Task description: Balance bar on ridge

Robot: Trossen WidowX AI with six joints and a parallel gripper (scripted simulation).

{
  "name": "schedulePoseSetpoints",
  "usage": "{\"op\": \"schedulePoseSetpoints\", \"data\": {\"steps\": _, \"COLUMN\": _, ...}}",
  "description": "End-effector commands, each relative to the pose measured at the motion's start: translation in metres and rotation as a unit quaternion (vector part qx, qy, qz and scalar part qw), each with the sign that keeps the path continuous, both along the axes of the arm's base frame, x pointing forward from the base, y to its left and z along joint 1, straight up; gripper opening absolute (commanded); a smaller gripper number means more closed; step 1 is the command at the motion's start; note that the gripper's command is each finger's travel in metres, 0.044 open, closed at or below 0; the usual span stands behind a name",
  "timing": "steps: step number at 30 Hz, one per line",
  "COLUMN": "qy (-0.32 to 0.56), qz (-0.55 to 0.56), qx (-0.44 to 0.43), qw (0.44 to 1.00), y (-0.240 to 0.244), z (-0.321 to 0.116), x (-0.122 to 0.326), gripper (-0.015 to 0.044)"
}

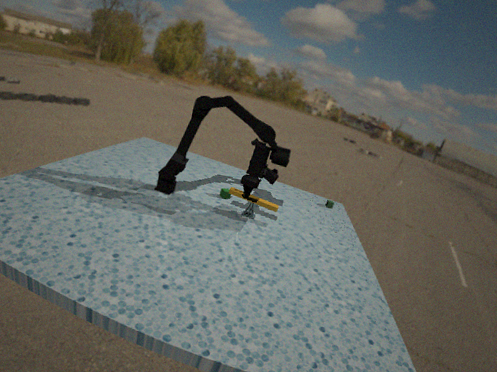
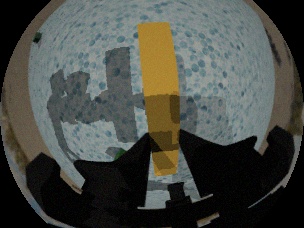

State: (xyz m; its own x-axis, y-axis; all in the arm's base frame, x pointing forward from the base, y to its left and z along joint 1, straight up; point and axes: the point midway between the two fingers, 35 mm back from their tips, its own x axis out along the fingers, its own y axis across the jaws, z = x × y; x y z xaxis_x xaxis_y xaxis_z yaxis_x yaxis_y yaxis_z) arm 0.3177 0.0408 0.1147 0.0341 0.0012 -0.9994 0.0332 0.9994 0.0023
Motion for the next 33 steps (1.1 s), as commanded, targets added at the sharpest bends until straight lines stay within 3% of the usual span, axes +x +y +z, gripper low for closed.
{"op": "schedulePoseSetpoints", "data": {"steps": 1, "qy": 0.0, "qz": 0.001, "qx": 0.002, "qw": 1.0, "y": 0.0004, "z": -0.0008, "x": 0.0003, "gripper": 0.0}}
{"op": "schedulePoseSetpoints", "data": {"steps": 33, "qy": 0.0, "qz": 0.001, "qx": 0.002, "qw": 1.0, "y": 0.0004, "z": -0.0034, "x": 0.0004, "gripper": 0.0}}
